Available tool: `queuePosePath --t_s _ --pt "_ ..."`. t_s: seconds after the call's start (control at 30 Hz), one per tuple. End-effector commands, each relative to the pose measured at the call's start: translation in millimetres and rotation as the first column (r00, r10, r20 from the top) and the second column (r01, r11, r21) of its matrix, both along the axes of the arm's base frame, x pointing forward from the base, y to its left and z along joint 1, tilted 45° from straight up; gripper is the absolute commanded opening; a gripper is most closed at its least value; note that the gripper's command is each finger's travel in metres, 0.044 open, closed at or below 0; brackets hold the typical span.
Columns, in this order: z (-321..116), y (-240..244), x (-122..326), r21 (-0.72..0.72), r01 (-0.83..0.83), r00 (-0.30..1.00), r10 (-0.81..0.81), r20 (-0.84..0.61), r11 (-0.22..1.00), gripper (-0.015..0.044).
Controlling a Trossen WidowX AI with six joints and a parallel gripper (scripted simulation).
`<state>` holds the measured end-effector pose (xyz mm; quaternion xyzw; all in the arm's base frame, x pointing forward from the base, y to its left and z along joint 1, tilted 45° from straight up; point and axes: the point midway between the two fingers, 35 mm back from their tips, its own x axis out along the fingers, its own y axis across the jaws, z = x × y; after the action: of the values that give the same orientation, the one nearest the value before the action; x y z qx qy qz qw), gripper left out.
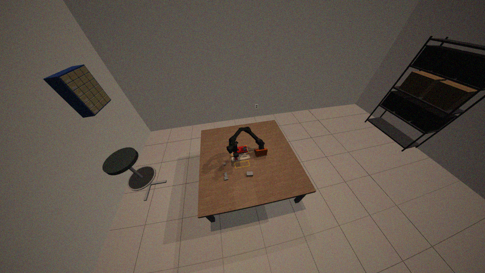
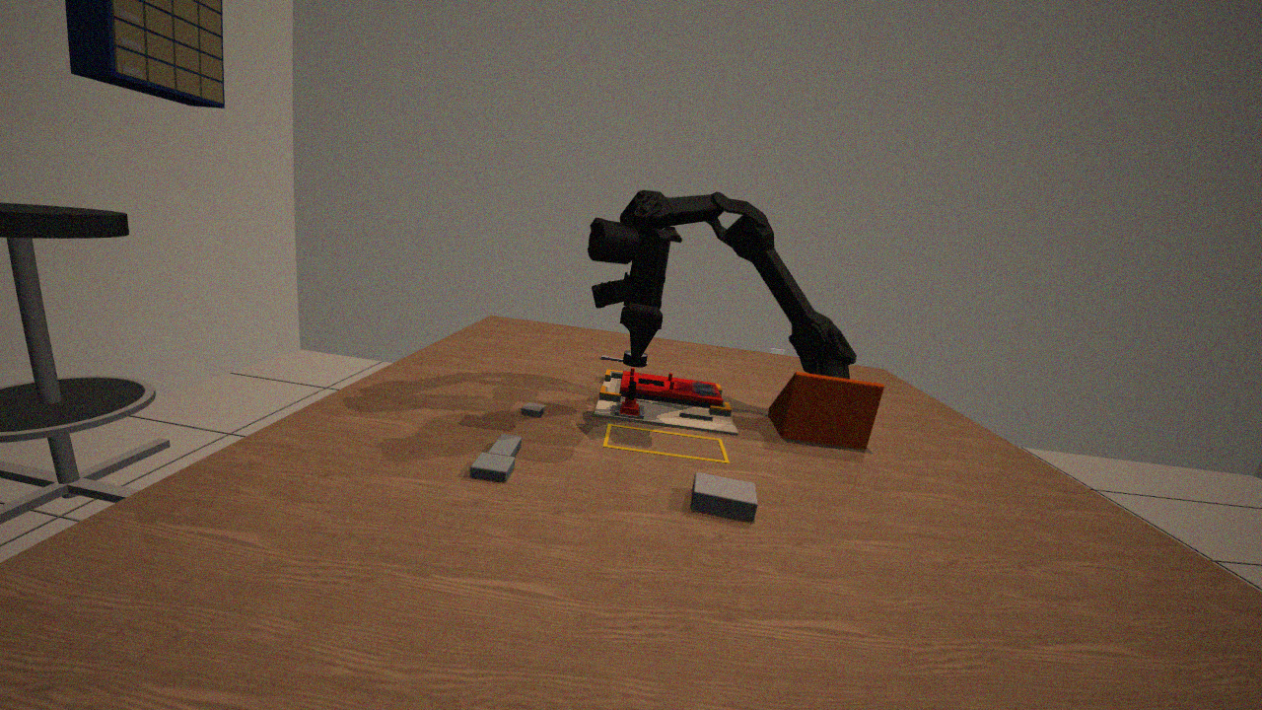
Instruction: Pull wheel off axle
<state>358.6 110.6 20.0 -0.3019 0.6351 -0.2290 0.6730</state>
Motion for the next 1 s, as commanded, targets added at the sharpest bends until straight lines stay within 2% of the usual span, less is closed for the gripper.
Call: queuePosePath --t_s 0.0,0.47,0.97 --pt "-7 5 -5 0.004 0.005 1.0 -0.005 -0.004 1.0 0.0" --pt "-59 65 -68 0.01 0.011 1.0 -0.011 -0.007 1.0 0.0" --pt "-77 53 -70 0.008 0.012 1.0 -0.012 -0.006 1.0 0.0"
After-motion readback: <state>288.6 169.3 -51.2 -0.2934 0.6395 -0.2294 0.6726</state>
